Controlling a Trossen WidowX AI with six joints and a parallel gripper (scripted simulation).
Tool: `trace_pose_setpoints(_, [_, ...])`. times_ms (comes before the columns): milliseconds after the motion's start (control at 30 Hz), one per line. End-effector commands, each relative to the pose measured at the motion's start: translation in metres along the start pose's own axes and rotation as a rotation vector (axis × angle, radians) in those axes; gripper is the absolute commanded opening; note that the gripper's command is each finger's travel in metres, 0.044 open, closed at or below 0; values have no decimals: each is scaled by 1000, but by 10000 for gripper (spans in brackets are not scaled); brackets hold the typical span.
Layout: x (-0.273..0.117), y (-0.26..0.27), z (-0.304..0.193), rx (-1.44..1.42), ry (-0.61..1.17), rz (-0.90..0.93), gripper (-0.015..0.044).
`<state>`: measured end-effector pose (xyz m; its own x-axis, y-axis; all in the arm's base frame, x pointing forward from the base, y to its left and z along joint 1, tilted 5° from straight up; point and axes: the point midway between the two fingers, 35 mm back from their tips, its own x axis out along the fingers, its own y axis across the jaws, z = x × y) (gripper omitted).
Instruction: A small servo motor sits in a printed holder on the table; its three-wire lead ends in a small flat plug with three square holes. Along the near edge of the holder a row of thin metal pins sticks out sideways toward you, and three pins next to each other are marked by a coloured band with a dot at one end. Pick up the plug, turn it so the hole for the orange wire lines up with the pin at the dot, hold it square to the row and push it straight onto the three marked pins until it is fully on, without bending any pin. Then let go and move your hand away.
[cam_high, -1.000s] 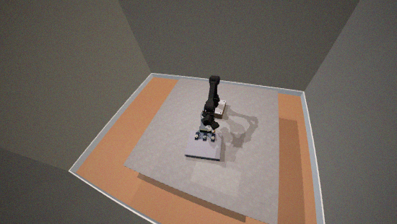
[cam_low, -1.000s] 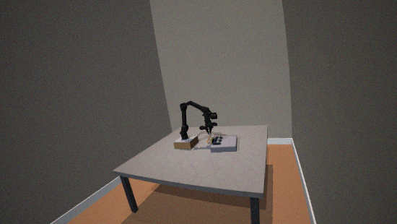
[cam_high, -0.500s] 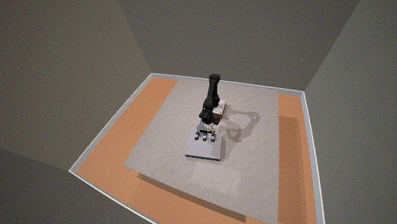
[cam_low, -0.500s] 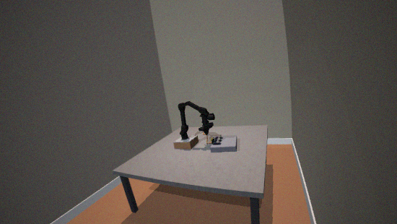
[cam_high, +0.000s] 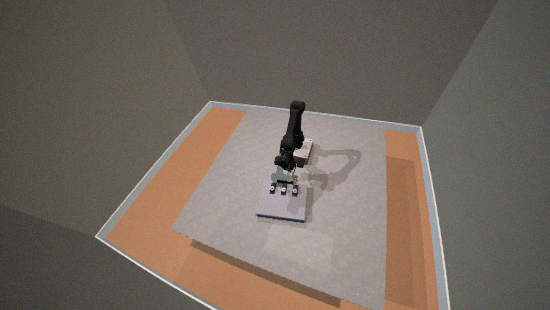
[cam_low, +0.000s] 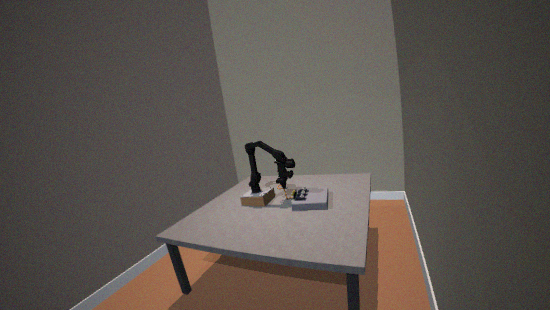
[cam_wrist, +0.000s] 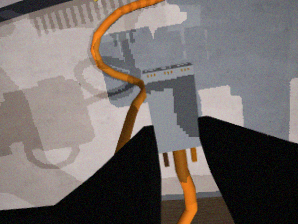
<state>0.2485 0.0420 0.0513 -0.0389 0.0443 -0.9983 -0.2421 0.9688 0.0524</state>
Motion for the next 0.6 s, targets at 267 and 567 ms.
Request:
trace_pose_setpoints(267, [34,-1,-4,-36,11,-3,0])
trace_pose_setpoints(567, [31,2,23,-37,9,-3,0])
